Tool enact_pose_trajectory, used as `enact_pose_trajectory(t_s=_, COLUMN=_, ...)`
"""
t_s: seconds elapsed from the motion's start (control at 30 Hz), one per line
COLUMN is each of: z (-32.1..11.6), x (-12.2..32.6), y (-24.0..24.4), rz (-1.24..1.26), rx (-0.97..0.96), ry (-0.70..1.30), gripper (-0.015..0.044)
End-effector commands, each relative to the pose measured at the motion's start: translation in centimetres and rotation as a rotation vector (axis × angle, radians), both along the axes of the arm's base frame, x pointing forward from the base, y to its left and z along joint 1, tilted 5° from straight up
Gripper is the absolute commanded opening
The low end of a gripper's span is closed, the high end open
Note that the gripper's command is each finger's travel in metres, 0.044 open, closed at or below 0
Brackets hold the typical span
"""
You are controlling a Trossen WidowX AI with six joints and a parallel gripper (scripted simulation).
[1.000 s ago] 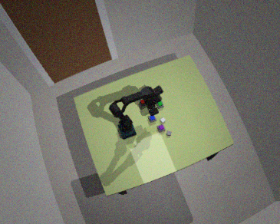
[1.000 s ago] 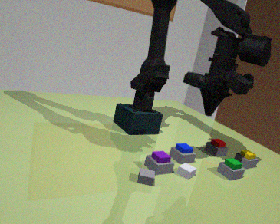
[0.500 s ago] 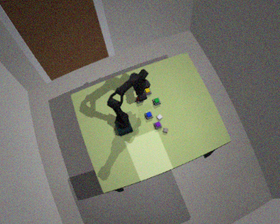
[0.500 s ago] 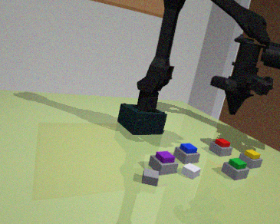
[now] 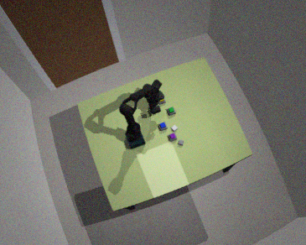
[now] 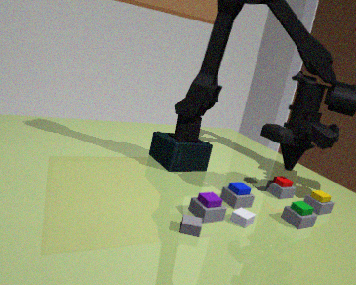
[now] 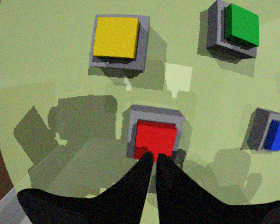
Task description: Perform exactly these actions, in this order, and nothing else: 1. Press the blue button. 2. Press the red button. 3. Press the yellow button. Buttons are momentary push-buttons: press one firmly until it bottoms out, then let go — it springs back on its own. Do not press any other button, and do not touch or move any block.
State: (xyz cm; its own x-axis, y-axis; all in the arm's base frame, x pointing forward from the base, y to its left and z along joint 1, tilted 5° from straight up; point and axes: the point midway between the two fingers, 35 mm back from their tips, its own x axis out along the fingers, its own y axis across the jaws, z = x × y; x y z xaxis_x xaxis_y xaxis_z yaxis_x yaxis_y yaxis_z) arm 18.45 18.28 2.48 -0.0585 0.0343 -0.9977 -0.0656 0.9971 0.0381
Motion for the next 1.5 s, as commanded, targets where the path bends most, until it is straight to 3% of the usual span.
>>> enact_pose_trajectory(t_s=0.0, z=-0.9, x=-0.2, y=-0.1, rz=-0.003, rx=-0.004, ry=0.009, gripper=0.0020)
enact_pose_trajectory(t_s=1.17, z=-3.1, x=-0.4, y=-0.1, rz=-0.003, rx=-0.004, ry=0.009, gripper=0.0020)
enact_pose_trajectory(t_s=1.3, z=-0.1, x=-0.2, y=-0.1, rz=-0.003, rx=-0.004, ry=0.008, gripper=0.0020)
enact_pose_trajectory(t_s=1.47, z=0.4, x=-0.2, y=-0.1, rz=-0.003, rx=-0.004, ry=0.009, gripper=0.0020)
